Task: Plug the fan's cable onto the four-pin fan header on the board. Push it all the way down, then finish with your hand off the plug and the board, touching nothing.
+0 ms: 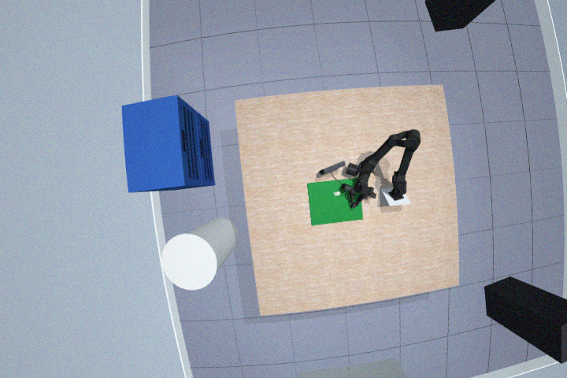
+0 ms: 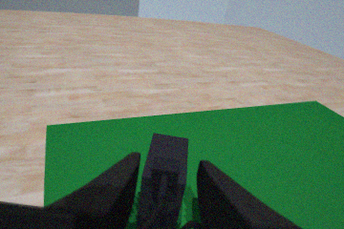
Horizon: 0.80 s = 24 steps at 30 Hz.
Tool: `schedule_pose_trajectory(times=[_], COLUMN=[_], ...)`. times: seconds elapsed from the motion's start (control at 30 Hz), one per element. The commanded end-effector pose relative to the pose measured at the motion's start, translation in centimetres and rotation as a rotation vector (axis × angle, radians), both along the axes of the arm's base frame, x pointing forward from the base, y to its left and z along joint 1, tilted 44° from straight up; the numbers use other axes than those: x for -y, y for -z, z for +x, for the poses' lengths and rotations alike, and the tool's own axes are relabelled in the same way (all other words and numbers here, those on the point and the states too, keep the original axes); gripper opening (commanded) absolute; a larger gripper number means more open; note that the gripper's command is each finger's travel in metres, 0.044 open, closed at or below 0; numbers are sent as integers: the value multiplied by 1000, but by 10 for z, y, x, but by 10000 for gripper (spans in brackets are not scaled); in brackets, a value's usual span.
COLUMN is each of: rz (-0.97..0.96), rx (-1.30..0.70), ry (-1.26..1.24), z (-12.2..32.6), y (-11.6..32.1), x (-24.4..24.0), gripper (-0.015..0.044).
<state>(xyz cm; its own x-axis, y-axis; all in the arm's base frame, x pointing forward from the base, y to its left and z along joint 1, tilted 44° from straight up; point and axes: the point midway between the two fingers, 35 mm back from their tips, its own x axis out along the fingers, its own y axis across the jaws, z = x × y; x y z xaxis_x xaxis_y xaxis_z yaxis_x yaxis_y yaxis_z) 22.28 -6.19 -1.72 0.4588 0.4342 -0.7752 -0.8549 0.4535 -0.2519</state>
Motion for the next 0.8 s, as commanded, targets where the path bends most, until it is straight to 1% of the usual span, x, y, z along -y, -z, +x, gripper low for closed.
schedule_pose_trajectory(times=[0.0, 0.2, 0.77], rz=[0, 0, -4], rx=[0, 0, -1], ry=[0, 0, 0], z=[0, -1, -13], y=[0, -4, -49], x=[0, 1, 12], gripper=[140, 140, 140])
